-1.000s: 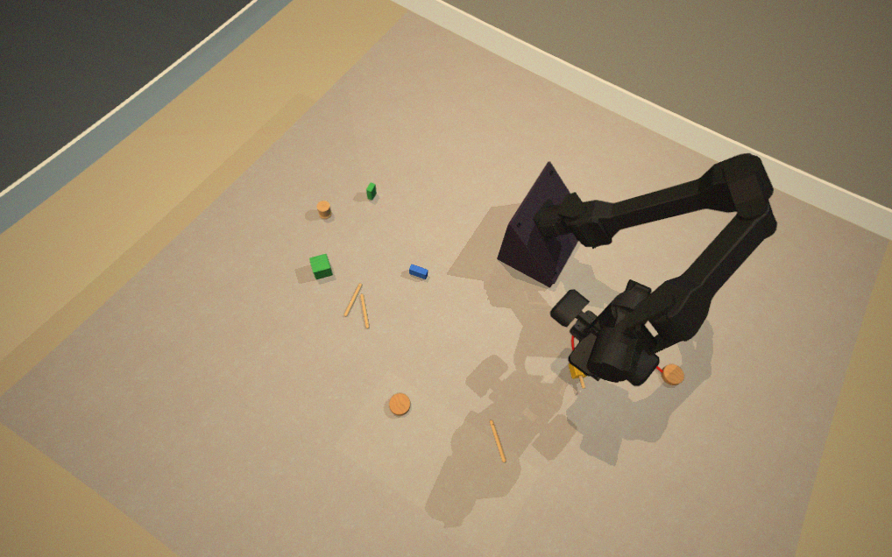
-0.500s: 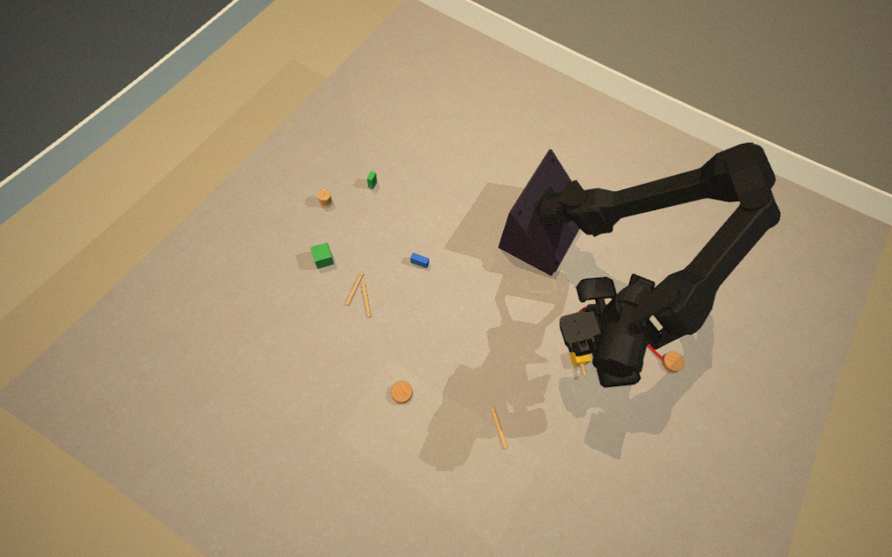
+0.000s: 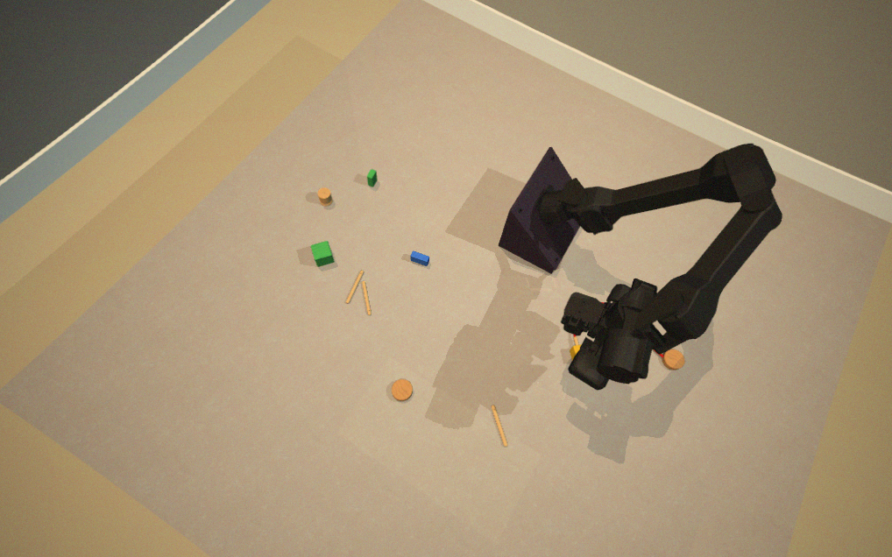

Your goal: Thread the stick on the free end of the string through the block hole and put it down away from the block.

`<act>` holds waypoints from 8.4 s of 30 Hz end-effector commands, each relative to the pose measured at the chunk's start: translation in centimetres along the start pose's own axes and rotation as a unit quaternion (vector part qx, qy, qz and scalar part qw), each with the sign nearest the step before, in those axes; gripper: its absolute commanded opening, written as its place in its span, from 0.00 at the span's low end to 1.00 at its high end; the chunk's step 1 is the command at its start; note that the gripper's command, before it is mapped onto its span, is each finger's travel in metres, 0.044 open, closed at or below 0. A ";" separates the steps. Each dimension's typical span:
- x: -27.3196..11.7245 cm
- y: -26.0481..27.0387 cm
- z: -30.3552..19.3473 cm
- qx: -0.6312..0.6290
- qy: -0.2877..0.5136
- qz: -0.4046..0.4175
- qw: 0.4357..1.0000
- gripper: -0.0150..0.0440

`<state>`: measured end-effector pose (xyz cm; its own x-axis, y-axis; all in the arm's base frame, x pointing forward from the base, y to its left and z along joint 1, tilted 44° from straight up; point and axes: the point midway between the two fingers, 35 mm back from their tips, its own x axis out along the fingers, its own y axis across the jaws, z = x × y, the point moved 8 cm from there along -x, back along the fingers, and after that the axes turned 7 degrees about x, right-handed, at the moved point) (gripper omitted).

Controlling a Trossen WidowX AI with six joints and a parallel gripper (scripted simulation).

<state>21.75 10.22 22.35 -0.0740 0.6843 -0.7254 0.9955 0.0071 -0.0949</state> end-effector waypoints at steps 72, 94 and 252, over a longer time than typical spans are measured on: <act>8.0 1.1 -1.2 0.419 0.001 -0.004 0.908 0.46; 8.2 1.1 -1.3 0.417 0.002 -0.007 0.909 0.25; -1.1 8.4 -10.1 0.404 -0.034 -0.010 0.914 1.00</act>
<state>30.80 16.87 29.24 -0.1226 0.6426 -0.7563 0.6266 -0.5409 -0.5611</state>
